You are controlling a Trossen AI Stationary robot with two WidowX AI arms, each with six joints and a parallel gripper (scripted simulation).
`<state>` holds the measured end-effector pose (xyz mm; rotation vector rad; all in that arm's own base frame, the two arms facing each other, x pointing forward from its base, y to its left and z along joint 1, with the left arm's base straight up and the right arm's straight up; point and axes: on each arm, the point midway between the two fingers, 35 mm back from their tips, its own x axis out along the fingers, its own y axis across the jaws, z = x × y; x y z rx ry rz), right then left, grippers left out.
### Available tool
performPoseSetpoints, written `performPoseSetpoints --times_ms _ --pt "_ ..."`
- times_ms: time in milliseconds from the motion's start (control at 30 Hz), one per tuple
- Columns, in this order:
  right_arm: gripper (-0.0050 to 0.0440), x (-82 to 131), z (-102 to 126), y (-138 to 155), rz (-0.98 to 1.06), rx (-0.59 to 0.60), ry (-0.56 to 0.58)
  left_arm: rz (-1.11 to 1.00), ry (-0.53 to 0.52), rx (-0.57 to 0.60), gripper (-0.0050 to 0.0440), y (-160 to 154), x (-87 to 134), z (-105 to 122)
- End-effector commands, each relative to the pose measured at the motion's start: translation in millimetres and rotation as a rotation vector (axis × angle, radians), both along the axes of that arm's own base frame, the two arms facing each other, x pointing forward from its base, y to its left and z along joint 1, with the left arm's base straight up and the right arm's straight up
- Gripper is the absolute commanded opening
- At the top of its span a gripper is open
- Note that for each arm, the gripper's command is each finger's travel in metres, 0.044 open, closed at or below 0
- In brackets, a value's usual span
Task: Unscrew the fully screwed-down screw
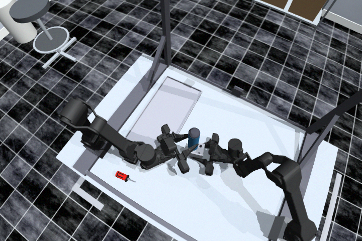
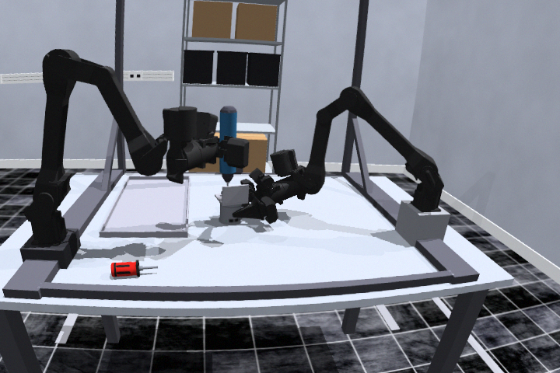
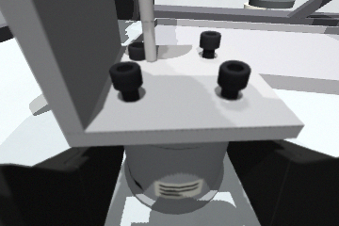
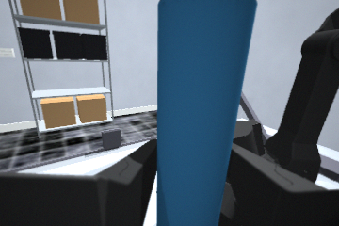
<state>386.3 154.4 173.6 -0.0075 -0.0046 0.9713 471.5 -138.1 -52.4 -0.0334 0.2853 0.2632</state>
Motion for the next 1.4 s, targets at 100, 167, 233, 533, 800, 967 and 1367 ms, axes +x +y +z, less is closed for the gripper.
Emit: performPoseSetpoints --times_ms 100,167,233,533,800,967,1367 --pt "0.0165 3 8 -6 -0.017 -0.024 -0.011 0.003 -0.03 -0.014 0.0241 -2 5 13" --pt "0.0165 2 -5 -7 -0.017 -0.027 0.017 0.003 -0.03 -0.014 0.0241 -2 5 13" --pt "0.0165 1 -6 -9 -0.014 -0.027 0.017 0.003 -0.03 -0.014 0.0241 -2 5 13" --pt "0.0165 2 -10 -10 -0.017 -0.027 0.017 0.003 -0.03 -0.014 0.0241 -2 5 13" --pt "0.0165 3 -1 -9 -0.014 -0.022 -0.002 0.003 -0.03 -0.014 0.0241 -2 5 13" --pt "0.0165 3 14 -6 -0.018 -0.028 -0.023 0.003 -0.03 -0.014 0.0241 -2 5 13" --pt "0.0165 1 20 -3 -0.019 -0.035 -0.012 0.003 -0.03 -0.014 0.0241 -2 5 13"
